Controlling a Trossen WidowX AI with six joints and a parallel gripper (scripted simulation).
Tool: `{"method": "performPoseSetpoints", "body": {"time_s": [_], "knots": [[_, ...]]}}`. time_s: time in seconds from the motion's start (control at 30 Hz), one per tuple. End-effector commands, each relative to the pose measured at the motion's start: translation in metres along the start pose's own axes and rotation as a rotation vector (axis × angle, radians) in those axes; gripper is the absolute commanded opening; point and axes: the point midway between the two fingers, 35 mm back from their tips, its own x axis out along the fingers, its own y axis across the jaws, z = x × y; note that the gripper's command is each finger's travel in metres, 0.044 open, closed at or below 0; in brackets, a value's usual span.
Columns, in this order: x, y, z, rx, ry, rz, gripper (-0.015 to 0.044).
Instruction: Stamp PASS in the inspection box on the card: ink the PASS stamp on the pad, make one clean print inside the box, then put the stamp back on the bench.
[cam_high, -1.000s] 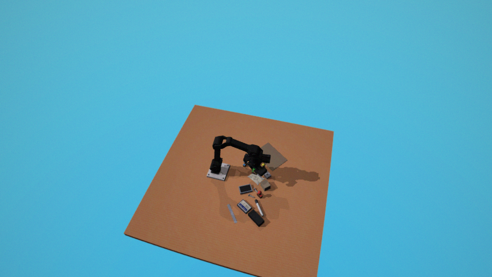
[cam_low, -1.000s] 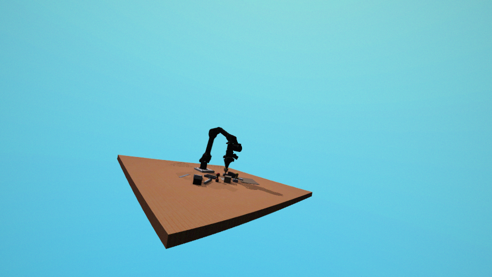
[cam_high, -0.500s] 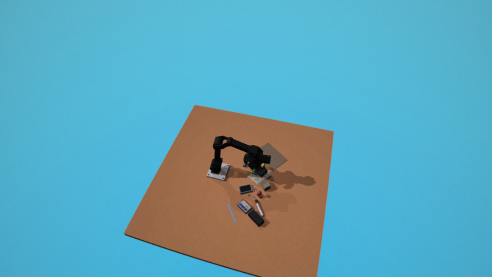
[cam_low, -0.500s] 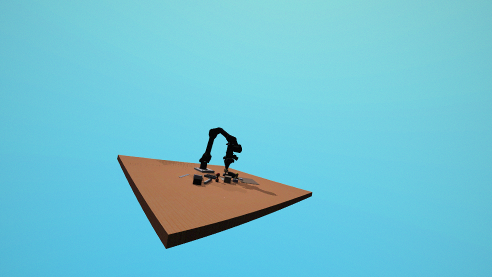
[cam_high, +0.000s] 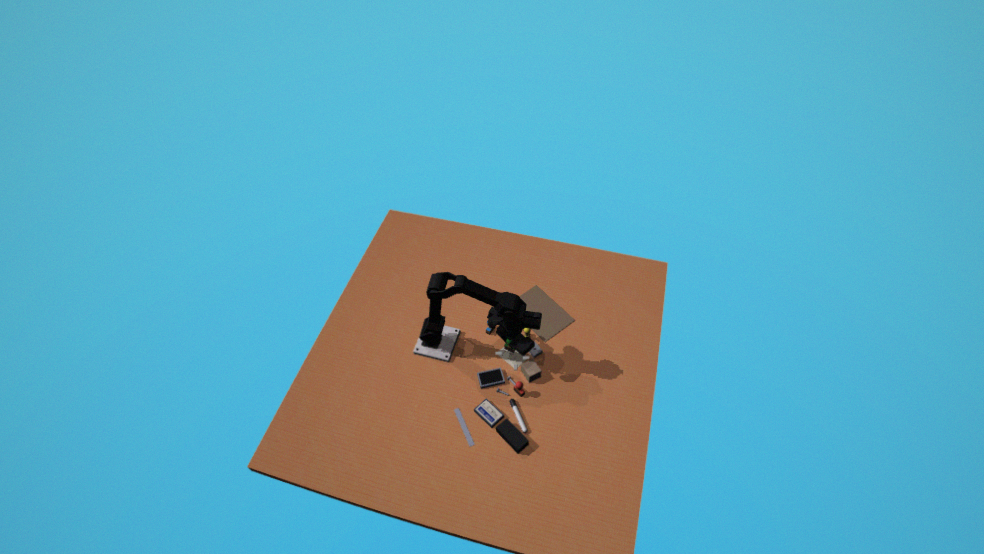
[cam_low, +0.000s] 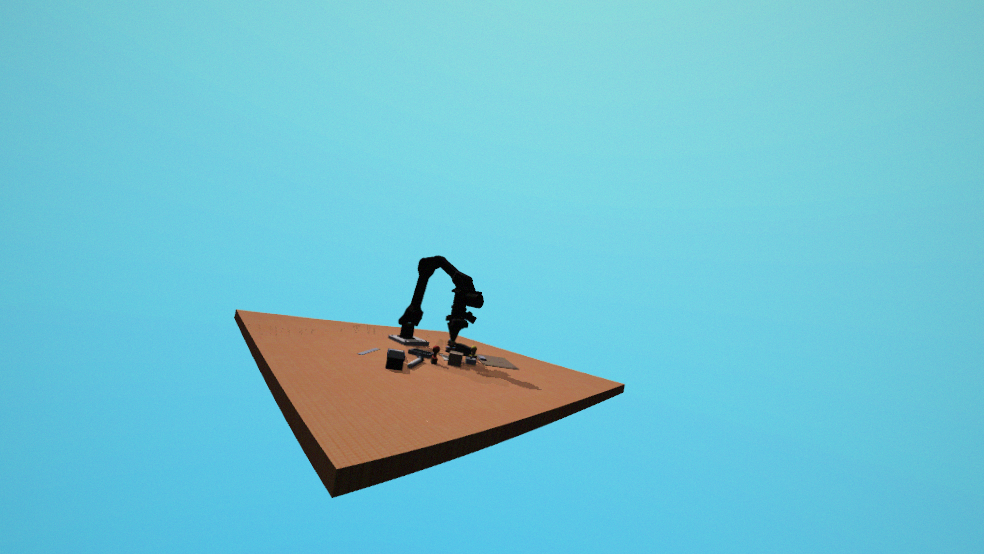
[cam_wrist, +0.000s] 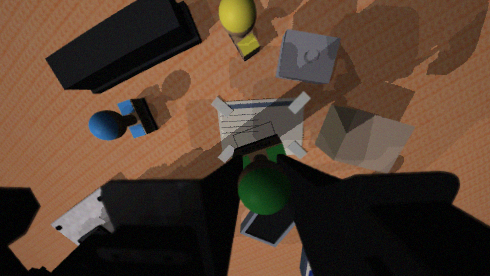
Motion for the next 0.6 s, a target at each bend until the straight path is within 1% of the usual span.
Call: {"method": "performPoseSetpoints", "body": {"time_s": [0.0, 0.57], "knots": [[0.004, 0.000, -0.001, -0.005, 0.005, 0.001, 0.0000], [0.015, 0.000, -0.001, -0.004, 0.004, 0.001, 0.0000]]}}
